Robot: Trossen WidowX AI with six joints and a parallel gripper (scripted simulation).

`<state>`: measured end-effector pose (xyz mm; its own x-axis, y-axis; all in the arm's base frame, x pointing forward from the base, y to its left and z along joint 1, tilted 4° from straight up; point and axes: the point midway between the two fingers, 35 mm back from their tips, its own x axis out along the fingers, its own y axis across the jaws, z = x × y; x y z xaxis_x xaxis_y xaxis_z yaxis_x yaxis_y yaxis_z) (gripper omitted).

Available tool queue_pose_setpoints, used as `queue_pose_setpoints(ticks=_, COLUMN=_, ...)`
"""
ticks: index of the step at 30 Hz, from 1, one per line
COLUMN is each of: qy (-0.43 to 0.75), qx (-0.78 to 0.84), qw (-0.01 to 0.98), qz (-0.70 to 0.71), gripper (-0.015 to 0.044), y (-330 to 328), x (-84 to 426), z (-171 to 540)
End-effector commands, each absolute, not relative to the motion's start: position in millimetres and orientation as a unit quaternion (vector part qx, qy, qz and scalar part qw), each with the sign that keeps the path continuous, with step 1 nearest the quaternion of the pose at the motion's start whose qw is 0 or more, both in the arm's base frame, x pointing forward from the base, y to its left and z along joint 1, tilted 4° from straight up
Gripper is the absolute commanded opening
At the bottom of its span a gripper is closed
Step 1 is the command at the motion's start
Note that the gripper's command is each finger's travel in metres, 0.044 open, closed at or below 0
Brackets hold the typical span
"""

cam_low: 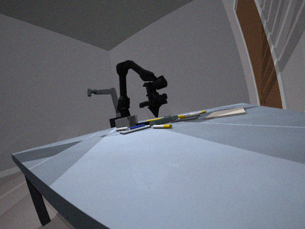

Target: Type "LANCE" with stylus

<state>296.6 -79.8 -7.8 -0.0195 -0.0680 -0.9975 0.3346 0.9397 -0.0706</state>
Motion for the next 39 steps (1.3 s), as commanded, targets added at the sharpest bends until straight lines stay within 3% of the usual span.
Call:
queue_pose_setpoints(ticks=1, qy=0.7, qx=0.093, qw=0.694, qz=-0.143, gripper=0.0, y=-73, x=291, z=-9)
queue_pose_setpoints(ticks=5, qy=0.7, qx=0.094, qw=0.693, qz=-0.142, gripper=0.0, y=-44, x=275, z=-11)
queue_pose_setpoints(ticks=17, qy=0.7, qx=0.093, qw=0.693, qz=-0.142, gripper=0.0, y=-42, x=276, z=-11)
queue_pose_setpoints(ticks=24, qy=0.7, qx=0.096, qw=0.693, qz=-0.14, gripper=0.0, y=29, x=300, z=-16)
queue_pose_setpoints(ticks=39, qy=0.7, qx=0.096, qw=0.694, qz=-0.141, gripper=0.0, y=33, x=303, z=6)
